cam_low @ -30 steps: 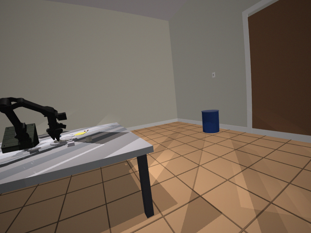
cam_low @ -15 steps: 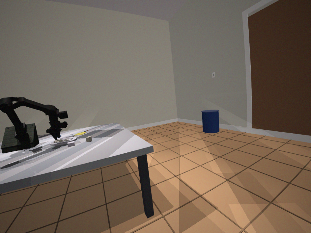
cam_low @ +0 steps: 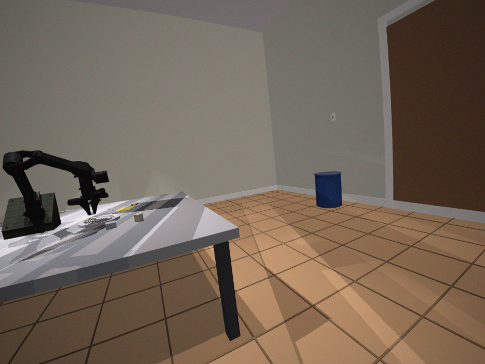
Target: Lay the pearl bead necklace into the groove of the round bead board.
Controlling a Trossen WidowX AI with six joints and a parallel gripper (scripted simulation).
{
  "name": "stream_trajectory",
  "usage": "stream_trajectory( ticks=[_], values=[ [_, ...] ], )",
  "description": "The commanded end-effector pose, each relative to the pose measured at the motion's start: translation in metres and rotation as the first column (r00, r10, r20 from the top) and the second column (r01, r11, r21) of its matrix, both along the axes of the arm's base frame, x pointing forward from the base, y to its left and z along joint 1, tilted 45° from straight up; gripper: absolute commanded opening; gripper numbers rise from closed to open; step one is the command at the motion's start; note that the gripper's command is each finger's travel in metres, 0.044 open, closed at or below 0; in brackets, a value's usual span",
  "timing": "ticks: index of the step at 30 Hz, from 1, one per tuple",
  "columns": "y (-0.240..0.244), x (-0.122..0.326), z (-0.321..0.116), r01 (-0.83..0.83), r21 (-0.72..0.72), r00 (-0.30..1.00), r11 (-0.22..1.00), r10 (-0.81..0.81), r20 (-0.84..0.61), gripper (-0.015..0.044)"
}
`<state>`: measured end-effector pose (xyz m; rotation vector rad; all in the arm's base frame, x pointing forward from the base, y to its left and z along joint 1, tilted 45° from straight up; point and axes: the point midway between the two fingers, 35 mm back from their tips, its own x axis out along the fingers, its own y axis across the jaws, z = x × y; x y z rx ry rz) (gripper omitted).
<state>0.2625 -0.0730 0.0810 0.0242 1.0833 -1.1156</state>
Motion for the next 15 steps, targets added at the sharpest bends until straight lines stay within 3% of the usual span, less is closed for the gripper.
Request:
stream_trajectory(
  ticks=[1,15],
  values=[
    [-0.001,0.001,-0.003,0.015,0.002,1.000,1.000,-0.015,0.012,0.0120],
    [-0.012,0.002,-0.013,0.015,0.003,1.000,1.000,-0.015,0.018,0.0120]
  ],
)
